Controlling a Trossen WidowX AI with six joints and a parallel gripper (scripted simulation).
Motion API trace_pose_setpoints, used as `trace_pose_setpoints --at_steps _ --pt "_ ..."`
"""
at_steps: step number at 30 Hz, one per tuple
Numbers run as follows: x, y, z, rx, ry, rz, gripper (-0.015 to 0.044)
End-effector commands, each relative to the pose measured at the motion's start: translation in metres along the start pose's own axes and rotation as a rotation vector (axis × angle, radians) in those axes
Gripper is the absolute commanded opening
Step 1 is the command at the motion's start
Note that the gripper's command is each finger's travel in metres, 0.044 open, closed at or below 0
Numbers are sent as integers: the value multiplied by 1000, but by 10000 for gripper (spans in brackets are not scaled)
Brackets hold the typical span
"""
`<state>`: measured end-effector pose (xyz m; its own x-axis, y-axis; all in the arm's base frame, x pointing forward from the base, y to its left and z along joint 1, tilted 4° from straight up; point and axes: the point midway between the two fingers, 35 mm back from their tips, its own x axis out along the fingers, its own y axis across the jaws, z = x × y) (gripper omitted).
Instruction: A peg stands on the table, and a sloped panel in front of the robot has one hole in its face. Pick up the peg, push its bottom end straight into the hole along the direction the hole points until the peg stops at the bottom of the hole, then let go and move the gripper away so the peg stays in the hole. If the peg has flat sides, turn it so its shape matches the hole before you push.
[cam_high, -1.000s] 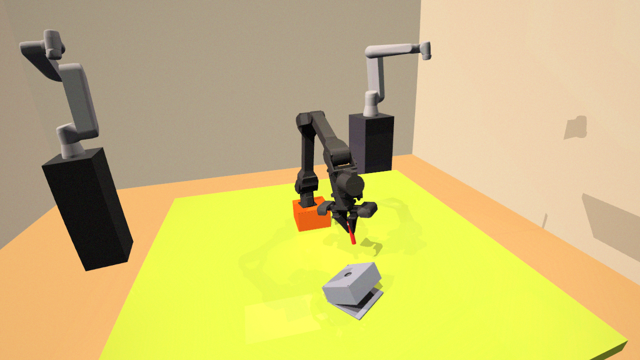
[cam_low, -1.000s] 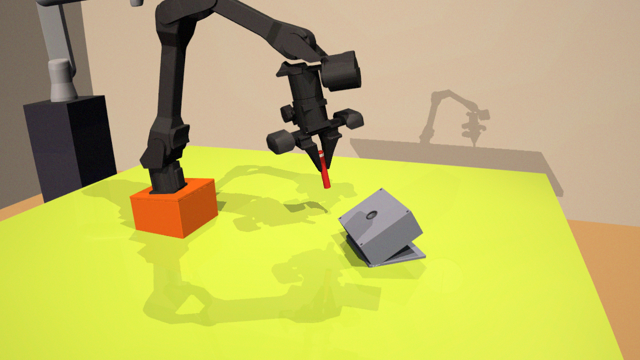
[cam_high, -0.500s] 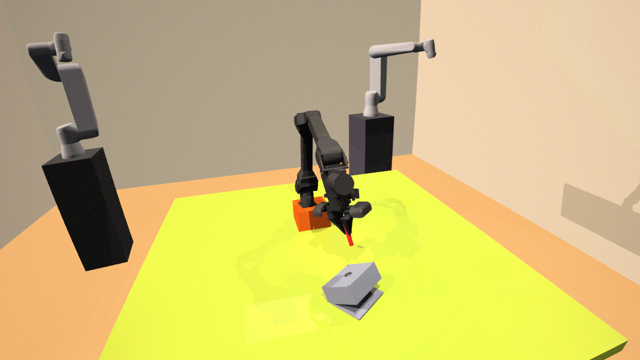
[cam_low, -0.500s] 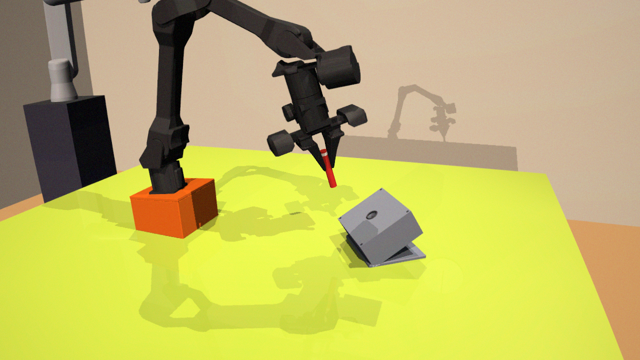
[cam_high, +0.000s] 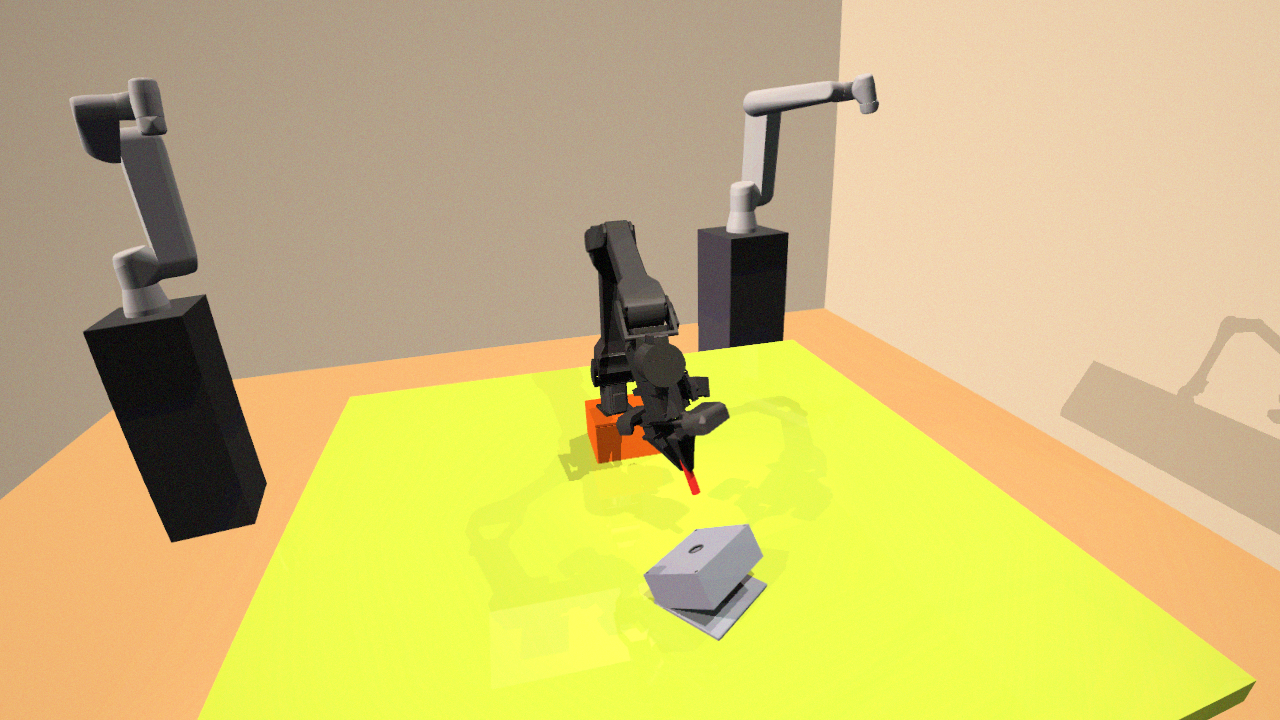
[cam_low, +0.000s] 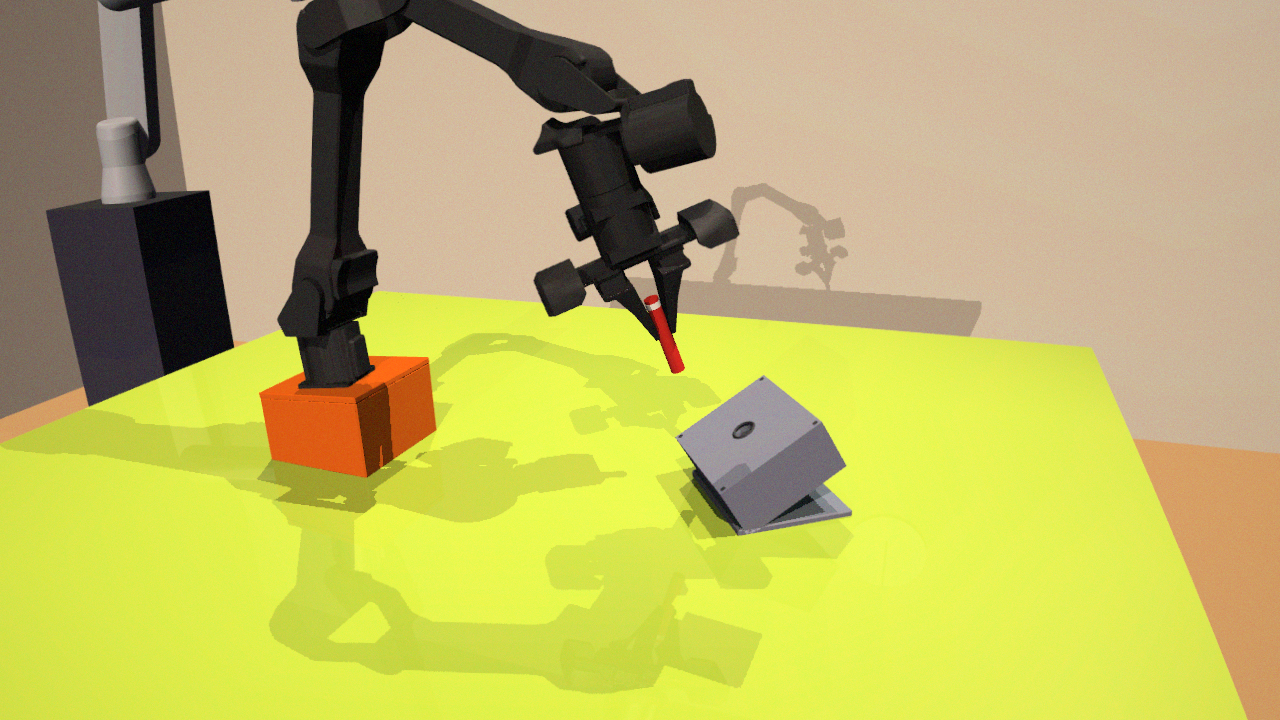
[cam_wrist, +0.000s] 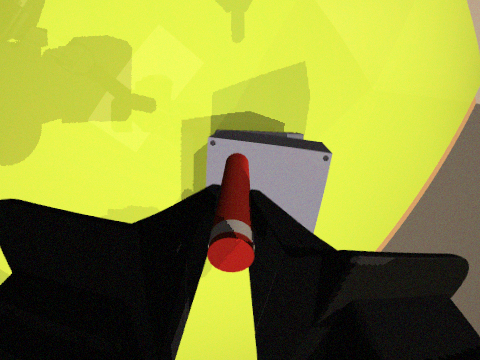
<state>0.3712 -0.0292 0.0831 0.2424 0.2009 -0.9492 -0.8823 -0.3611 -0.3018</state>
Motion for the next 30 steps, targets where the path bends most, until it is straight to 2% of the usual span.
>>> trace_pose_setpoints --at_steps 1,30 --pt "-4 -2 -5 22 3 -26 0" --pt "-20 -3 -45 160 25 -150 0"
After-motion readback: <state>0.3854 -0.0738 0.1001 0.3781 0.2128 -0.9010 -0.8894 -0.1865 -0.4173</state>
